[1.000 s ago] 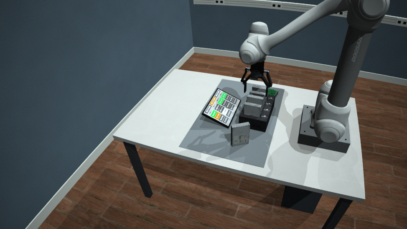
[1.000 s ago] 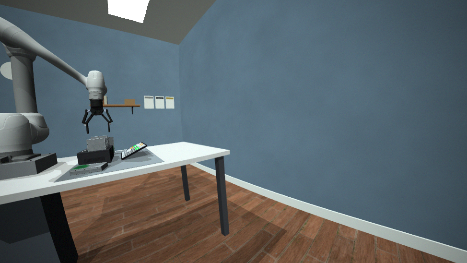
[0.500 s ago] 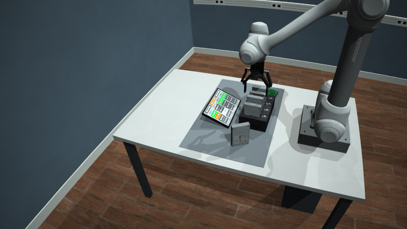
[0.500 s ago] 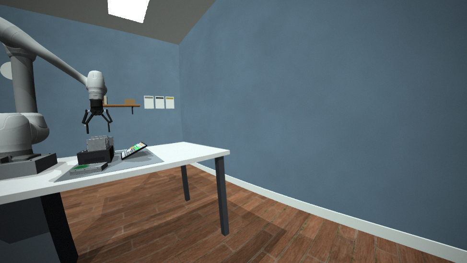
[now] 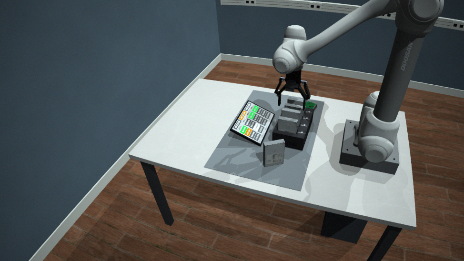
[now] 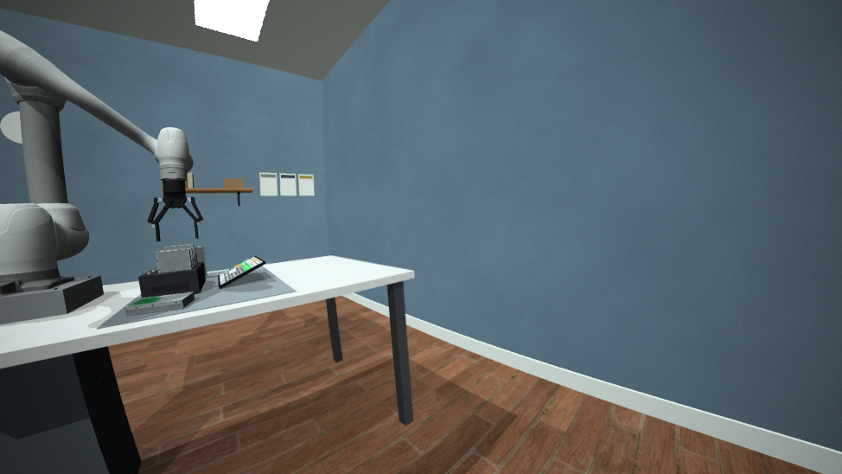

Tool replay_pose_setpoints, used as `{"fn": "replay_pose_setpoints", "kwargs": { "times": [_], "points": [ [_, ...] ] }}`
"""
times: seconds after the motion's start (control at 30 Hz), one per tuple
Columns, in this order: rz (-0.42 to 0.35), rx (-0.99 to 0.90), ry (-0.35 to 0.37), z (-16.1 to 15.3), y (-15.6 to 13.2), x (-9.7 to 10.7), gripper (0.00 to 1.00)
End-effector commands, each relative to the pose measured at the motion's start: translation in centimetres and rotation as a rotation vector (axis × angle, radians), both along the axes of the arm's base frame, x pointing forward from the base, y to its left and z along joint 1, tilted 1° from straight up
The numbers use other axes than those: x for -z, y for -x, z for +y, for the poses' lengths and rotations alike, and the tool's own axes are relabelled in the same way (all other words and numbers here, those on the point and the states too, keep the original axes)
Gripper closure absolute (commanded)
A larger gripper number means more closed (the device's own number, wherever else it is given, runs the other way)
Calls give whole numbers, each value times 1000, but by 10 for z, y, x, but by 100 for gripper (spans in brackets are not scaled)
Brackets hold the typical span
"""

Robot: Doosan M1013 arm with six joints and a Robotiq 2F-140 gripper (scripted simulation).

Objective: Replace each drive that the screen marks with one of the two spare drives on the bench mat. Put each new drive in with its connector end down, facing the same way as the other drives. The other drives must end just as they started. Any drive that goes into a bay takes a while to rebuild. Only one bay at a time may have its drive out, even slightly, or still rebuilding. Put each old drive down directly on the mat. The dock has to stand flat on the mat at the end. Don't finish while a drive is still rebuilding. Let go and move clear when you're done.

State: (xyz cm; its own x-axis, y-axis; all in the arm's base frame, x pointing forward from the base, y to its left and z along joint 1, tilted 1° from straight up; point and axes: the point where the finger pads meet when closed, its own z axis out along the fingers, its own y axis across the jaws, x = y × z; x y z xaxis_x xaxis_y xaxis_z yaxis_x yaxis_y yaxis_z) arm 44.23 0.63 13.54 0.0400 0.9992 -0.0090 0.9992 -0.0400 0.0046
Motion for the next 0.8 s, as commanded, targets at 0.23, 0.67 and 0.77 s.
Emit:
{"fn": "replay_pose_setpoints", "kwargs": {
  "times": [0.23, 0.67, 0.77],
  "points": [
    [-1, 0, 0, 0, 0, 8, 11],
    [-1, 0, 0, 0, -1, 32, 11],
    [-1, 0, 0, 0, -1, 40, 11]
  ]
}}
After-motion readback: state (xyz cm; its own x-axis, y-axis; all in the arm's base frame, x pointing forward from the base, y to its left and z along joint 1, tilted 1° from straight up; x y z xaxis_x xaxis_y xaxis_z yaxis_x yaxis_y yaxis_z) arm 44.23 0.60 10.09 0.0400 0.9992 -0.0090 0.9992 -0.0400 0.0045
